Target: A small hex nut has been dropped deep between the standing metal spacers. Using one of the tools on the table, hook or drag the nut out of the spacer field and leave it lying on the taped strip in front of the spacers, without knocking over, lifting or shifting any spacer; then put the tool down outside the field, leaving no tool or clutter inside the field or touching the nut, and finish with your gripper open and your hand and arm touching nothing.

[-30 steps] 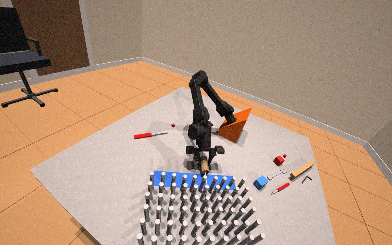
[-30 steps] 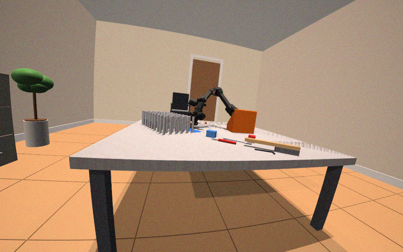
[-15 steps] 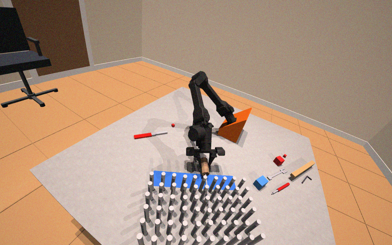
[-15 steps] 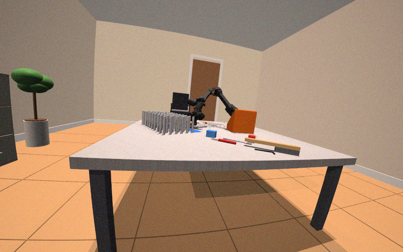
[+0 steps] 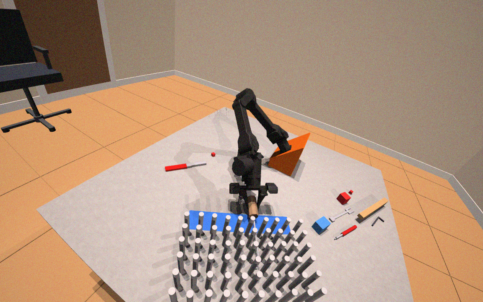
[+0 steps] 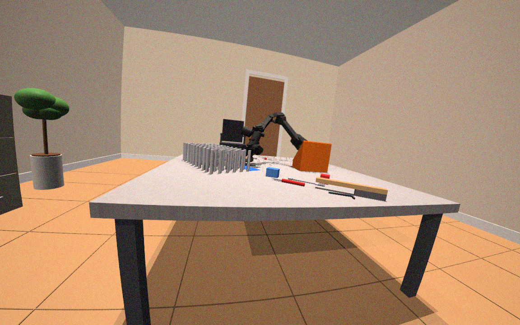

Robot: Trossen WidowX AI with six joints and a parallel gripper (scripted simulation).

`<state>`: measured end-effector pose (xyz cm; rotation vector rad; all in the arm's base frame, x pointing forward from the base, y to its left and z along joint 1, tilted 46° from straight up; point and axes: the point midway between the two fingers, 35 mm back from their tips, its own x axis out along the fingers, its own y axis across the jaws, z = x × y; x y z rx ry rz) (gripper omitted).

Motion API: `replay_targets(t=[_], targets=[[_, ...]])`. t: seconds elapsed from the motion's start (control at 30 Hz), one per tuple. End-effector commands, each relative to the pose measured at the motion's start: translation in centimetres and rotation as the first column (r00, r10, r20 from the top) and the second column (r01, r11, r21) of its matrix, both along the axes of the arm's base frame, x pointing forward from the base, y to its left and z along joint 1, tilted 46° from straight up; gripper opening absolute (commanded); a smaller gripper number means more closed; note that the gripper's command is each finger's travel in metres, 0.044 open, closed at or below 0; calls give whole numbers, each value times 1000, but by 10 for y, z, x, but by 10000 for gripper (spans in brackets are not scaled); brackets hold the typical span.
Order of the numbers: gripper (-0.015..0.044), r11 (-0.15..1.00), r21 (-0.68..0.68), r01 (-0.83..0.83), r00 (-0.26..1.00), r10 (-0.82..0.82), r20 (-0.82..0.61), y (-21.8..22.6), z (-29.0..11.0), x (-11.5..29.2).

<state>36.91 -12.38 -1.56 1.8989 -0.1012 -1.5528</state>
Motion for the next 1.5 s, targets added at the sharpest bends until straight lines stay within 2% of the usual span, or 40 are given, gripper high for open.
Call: replay_targets(t=[0.0,0.47,1.47], targets=[[0,1000,0,2,1000,-2,9,-1,0,2],[0,1000,0,-4,1000,4,4,-10,-12,-1],[0,1000,0,-2,1000,2,4,-15,-6,-18]])
